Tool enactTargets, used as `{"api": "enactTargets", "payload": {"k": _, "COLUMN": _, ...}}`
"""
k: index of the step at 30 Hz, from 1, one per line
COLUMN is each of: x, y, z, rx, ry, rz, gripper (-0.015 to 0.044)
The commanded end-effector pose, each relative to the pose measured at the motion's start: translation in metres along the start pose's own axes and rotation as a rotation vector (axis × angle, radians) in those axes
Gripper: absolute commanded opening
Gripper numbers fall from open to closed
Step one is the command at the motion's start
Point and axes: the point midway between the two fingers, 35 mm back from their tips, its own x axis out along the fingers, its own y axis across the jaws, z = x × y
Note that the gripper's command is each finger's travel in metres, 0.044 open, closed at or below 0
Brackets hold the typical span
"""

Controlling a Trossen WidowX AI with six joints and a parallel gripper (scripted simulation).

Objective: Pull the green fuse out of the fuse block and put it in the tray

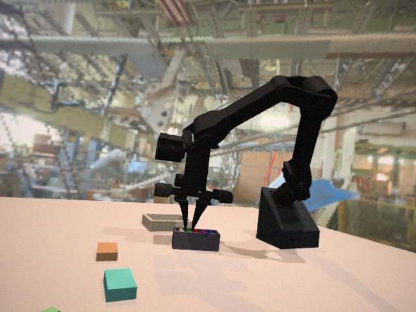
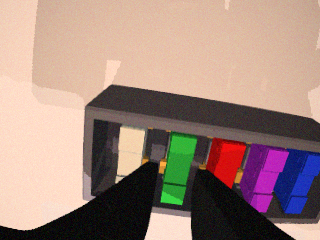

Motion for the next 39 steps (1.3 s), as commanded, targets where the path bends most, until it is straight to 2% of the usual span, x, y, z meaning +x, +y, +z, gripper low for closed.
{"api": "enactTargets", "payload": {"k": 1, "x": 0.0043, "y": -0.0008, "z": -0.0003, "rx": 0.005, "ry": 0.004, "rz": -0.003, "gripper": 0.0068}}
{"api": "enactTargets", "payload": {"k": 15, "x": 0.0094, "y": -0.0009, "z": -0.0003, "rx": 0.005, "ry": 0.004, "rz": -0.003, "gripper": 0.0068}}
{"api": "enactTargets", "payload": {"k": 25, "x": 0.0082, "y": -0.0002, "z": -0.0002, "rx": 0.0, "ry": 0.0, "rz": -0.001, "gripper": 0.0001}}
{"api": "enactTargets", "payload": {"k": 39, "x": 0.0036, "y": 0.0001, "z": -0.0001, "rx": 0.0, "ry": 0.0, "rz": -0.001, "gripper": 0.0}}
